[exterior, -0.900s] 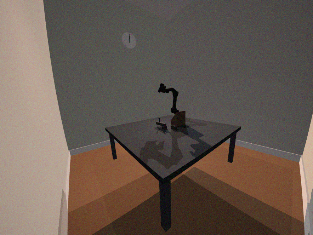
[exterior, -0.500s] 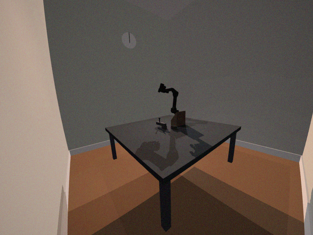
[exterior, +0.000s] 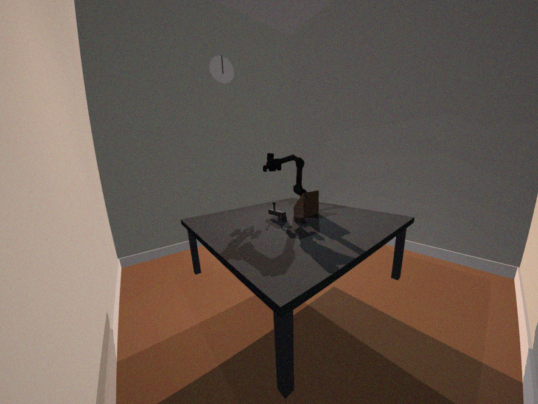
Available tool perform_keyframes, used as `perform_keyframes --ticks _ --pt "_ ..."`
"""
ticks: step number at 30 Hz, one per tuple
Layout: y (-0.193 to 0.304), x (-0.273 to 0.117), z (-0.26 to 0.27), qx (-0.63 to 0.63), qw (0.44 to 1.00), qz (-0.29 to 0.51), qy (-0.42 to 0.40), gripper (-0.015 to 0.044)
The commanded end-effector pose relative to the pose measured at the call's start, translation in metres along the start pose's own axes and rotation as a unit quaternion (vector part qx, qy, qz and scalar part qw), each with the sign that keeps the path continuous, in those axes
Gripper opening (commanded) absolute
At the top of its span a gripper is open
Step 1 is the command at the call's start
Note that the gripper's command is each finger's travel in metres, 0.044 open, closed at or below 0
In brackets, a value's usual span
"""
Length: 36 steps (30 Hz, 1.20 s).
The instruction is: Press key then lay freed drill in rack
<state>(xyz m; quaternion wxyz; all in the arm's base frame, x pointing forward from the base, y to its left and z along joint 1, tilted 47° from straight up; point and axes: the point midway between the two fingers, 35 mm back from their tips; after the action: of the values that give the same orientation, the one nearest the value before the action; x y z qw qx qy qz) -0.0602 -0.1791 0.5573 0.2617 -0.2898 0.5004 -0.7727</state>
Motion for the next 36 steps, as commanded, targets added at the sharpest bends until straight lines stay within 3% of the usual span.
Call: perform_keyframes --ticks 1,10,19,28,36 --pt "0.049 -0.010 0.058 -0.072 0.993 0.041 -0.086 0.0000" --pt "0.146 -0.077 0.145 -0.183 0.940 0.118 -0.265 0.0000" --pt "0.241 -0.184 0.180 -0.330 0.827 0.172 -0.421 0.0000" --pt "0.325 -0.301 0.153 -0.492 0.663 0.186 -0.533 0.0000" --pt "0.383 -0.387 0.074 -0.648 0.472 0.146 -0.580 0.0000"
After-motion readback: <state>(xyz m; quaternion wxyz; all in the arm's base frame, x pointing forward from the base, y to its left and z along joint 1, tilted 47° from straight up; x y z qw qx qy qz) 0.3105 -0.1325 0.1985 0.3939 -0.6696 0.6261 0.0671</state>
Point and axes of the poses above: the point midway between the two fingers, 35 mm back from their tips, its own x axis out along the fingers, its own z axis across the jaws, y = z × x, and after that the axes turned 14 degrees about -x, right-handed
